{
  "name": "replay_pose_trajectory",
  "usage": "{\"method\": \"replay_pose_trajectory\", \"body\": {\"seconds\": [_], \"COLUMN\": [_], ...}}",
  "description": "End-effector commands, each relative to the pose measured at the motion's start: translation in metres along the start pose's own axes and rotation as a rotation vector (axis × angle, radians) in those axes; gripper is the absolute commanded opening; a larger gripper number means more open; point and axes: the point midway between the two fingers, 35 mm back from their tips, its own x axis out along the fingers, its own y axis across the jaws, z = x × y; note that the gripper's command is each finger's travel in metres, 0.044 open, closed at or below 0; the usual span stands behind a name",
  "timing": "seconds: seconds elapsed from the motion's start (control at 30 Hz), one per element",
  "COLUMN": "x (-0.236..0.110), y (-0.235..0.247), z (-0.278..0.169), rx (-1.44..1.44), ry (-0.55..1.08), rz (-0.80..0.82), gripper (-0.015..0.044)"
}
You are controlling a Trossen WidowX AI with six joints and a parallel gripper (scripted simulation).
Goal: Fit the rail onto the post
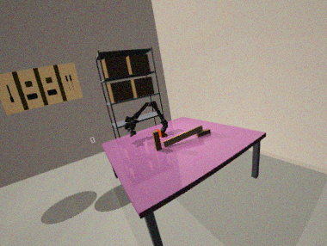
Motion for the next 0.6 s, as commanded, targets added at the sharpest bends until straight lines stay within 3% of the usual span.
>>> {"method": "replay_pose_trajectory", "body": {"seconds": [0.0, 0.1, 0.23, 0.57], "x": [0.000, 0.003, 0.013, 0.036], "y": [0.001, 0.019, 0.067, 0.158], "z": [-0.001, -0.010, -0.046, -0.188], "rx": [-0.009, -0.145, -0.540, -1.594], "ry": [0.001, 0.021, 0.094, 0.382], "rz": [-0.002, -0.023, -0.074, -0.105], "gripper": [0.0426, 0.0440, 0.0440, 0.0440]}}
